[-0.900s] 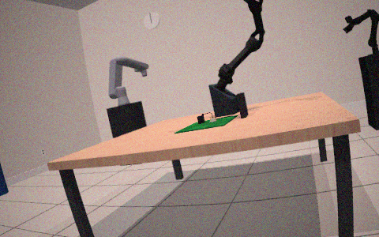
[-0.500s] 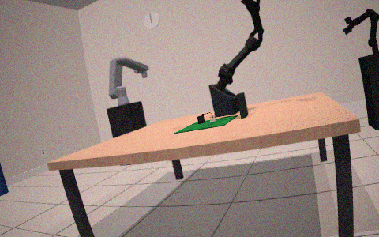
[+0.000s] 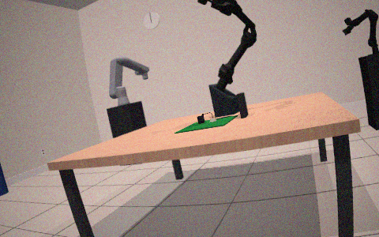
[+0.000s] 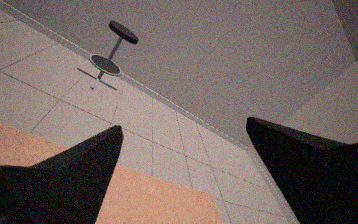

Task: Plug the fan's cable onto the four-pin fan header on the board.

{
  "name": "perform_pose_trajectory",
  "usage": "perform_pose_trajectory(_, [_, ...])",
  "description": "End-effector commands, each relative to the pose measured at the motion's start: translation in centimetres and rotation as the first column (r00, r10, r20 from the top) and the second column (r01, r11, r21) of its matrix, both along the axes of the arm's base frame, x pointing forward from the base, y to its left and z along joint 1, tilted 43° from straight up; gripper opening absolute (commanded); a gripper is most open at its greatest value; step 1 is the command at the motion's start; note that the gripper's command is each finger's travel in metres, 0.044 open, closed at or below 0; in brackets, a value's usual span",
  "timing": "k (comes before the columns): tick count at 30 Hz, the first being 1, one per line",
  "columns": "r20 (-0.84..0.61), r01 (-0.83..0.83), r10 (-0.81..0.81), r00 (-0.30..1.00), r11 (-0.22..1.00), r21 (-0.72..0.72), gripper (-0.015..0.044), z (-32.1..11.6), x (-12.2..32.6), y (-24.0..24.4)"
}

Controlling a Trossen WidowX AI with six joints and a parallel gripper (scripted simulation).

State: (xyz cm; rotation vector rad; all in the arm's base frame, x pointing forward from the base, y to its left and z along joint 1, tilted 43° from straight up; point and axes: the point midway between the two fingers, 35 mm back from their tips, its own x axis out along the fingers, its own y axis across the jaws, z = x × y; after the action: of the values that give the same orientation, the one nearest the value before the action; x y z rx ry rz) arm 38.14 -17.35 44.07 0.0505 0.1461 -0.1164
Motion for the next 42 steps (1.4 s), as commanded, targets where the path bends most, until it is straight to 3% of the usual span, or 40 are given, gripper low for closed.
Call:
perform_pose_trajectory(1, [-0.173, -0.003, 0.029, 0.984, 0.989, 0.147, 0.0440, -7.3, 1.9, -0.9])
perform_pose_trajectory(14, [-0.601, 0.173, 0.225, 0.767, 0.829, 0.532, 0.0440, -27.3, 1.1, 0.5])
perform_pose_trajectory(21, [-0.737, 0.396, 0.412, 0.536, 0.648, 0.651, 0.0440, -36.9, -3.1, 4.0])
perform_pose_trajectory(26, [-0.748, 0.601, 0.574, 0.333, 0.482, 0.638, 0.0440, -42.3, -7.8, 7.6])
perform_pose_trajectory(29, [-0.730, 0.672, 0.631, 0.263, 0.424, 0.608, 0.0440, -43.6, -9.6, 8.9])
perform_pose_trajectory(42, [-0.731, 0.672, 0.630, 0.263, 0.424, 0.607, 0.0440, -43.8, -9.5, 9.1])
